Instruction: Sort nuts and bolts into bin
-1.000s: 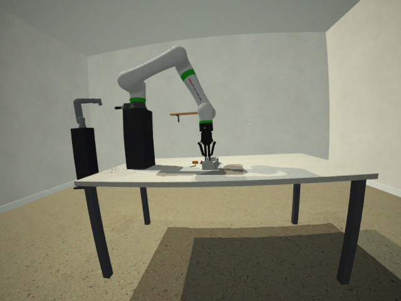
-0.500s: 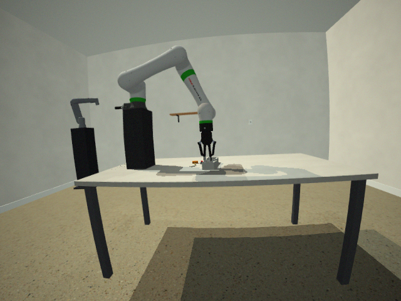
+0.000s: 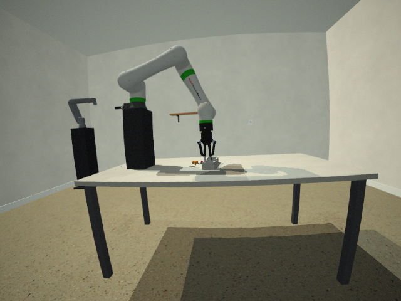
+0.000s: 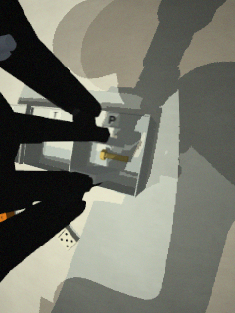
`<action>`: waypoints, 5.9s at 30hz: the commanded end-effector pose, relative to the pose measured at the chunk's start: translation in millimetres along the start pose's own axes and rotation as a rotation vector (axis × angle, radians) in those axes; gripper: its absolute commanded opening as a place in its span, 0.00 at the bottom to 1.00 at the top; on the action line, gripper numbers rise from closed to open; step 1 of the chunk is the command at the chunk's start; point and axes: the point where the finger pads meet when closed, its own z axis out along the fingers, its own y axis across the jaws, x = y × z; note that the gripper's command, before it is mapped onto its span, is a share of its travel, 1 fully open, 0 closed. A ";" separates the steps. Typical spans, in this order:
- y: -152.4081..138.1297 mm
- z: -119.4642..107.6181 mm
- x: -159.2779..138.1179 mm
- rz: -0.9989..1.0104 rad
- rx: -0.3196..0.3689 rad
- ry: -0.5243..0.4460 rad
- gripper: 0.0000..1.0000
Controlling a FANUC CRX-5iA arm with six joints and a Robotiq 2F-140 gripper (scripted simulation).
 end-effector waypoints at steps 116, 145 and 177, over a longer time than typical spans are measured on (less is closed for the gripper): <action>128.4 16.0 -129.0 -0.455 0.000 0.000 0.18; 128.5 20.0 -128.9 -0.455 0.000 0.000 0.06; 128.5 -26.7 -128.9 -0.455 0.000 0.000 0.06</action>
